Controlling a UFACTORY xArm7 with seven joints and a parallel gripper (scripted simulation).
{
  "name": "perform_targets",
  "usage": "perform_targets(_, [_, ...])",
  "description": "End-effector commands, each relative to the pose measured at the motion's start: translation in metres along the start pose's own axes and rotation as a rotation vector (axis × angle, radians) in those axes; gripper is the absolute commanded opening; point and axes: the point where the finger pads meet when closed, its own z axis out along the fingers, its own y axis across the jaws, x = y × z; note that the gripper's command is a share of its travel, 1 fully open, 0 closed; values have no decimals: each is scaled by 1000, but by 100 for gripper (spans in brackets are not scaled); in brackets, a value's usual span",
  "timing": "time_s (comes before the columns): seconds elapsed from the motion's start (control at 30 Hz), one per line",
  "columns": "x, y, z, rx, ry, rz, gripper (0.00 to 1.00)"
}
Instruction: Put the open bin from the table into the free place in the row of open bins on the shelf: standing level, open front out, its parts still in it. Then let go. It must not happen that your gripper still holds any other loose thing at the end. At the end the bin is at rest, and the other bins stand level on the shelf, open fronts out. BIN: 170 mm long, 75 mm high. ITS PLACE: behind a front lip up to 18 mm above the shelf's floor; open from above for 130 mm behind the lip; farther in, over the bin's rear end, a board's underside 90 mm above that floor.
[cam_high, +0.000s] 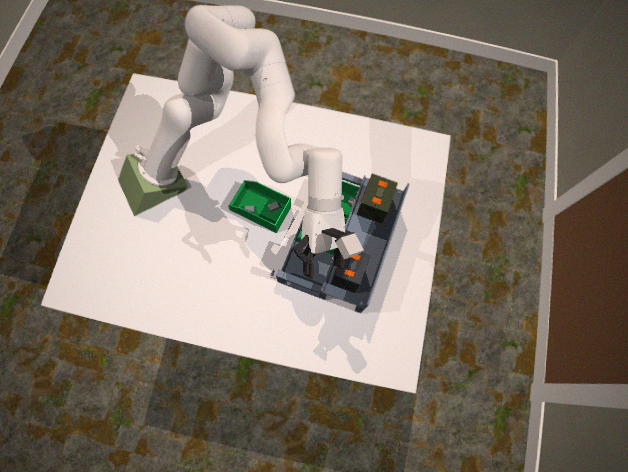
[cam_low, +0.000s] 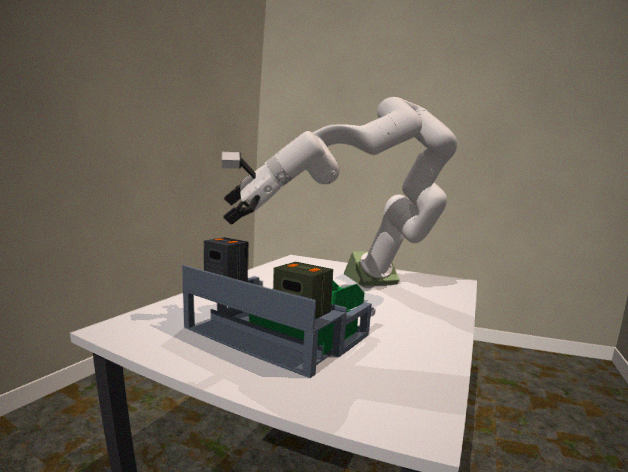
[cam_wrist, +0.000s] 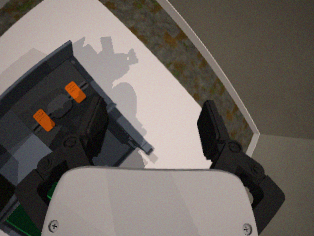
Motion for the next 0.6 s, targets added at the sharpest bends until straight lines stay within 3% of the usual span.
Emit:
perform_targets(0.0, [-12,13,-7,0,4,3,100])
perform_targets(0.1, [-34,32,-15,0,4,3,100])
perform_targets(0.5, [-34,32,-15,0,4,3,100])
perform_targets(0.57, [-48,44,-20,0,4,3,100])
